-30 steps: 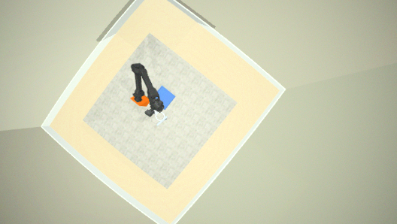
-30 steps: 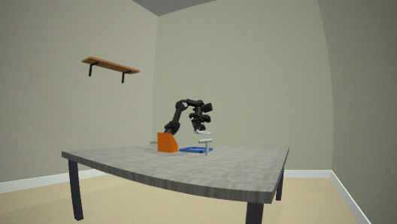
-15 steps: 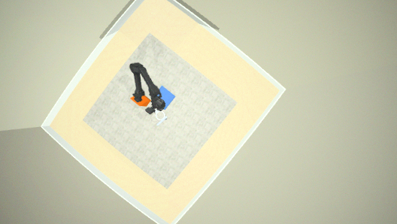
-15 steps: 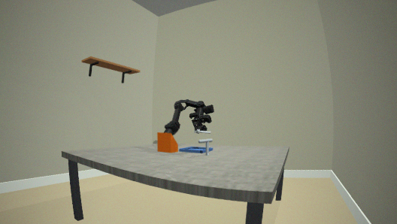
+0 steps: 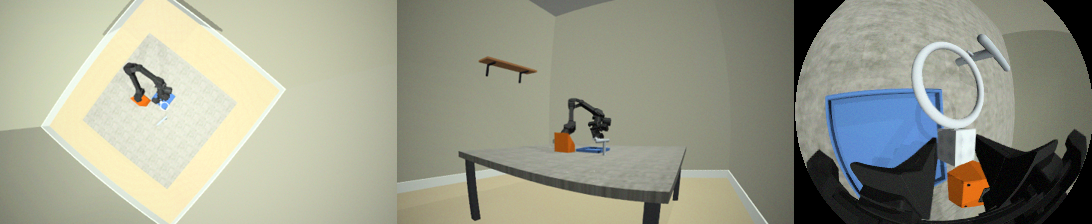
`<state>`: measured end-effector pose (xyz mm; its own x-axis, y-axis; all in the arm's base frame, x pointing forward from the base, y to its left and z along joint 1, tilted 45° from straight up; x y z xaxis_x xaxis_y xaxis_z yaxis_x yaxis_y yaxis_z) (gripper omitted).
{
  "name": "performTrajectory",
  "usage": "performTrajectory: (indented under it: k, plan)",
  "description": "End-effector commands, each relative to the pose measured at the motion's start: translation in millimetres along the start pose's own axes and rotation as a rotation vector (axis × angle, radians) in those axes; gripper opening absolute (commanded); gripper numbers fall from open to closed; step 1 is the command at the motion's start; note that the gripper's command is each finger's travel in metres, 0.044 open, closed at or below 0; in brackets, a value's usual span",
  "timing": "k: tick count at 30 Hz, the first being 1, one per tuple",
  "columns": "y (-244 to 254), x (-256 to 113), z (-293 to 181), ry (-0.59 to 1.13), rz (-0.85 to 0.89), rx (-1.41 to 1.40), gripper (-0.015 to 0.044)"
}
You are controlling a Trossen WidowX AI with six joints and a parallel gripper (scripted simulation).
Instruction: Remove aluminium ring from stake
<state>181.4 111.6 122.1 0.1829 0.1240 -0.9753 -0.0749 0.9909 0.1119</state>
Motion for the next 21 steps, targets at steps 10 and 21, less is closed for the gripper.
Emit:
performTrajectory:
  k: [10, 21]
  plan:
    - [59.2, -27.7, -75.7, -0.010, 0.029, 0.062, 0.0000]
    - [77.6, -5.6, -80.4, -0.010, 0.030, 0.062, 0.0000]
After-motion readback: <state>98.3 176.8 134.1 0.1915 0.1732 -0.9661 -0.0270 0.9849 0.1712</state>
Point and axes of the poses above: the point midway between the two fingers, 35 mm back from their tips, its own x axis out along the fingers, its own y axis across the jaws, z = x × y, the point moved 1 cm from there along -x, back along the fingers, and after that the axes turned 1 degree about x, right-handed, at the moved point
